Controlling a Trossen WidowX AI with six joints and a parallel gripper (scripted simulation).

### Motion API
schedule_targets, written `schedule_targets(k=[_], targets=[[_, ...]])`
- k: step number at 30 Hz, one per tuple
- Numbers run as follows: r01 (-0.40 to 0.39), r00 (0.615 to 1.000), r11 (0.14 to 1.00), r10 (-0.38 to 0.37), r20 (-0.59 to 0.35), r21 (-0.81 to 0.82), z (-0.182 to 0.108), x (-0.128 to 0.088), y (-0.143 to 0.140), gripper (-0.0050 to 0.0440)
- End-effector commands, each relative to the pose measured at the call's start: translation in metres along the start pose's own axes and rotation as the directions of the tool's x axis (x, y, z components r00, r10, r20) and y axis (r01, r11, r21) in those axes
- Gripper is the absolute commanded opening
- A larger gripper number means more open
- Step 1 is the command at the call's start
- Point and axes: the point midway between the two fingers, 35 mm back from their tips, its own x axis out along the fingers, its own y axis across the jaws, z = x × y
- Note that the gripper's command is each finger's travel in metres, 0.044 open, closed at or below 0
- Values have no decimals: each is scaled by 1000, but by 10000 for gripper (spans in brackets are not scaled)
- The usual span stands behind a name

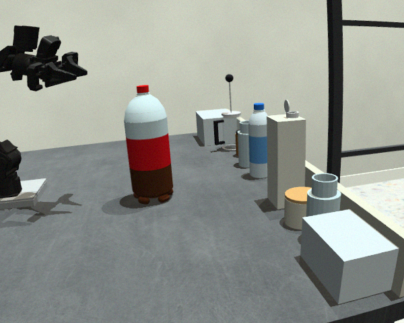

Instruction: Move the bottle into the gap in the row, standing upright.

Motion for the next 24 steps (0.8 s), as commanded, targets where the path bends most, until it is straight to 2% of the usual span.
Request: schedule_targets(k=[1,5,7,9,24], targets=[[-140,986,982,126,-108,-129,9,2,8,136],[-273,952,941,236,-193,-201,9,1,16,40],[-273,952,941,236,-193,-201,9,1,16,40],[-313,939,925,268,-214,-215,10,0,18,0],[-316,937,924,269,-222,-215,-2,4,17,0]])
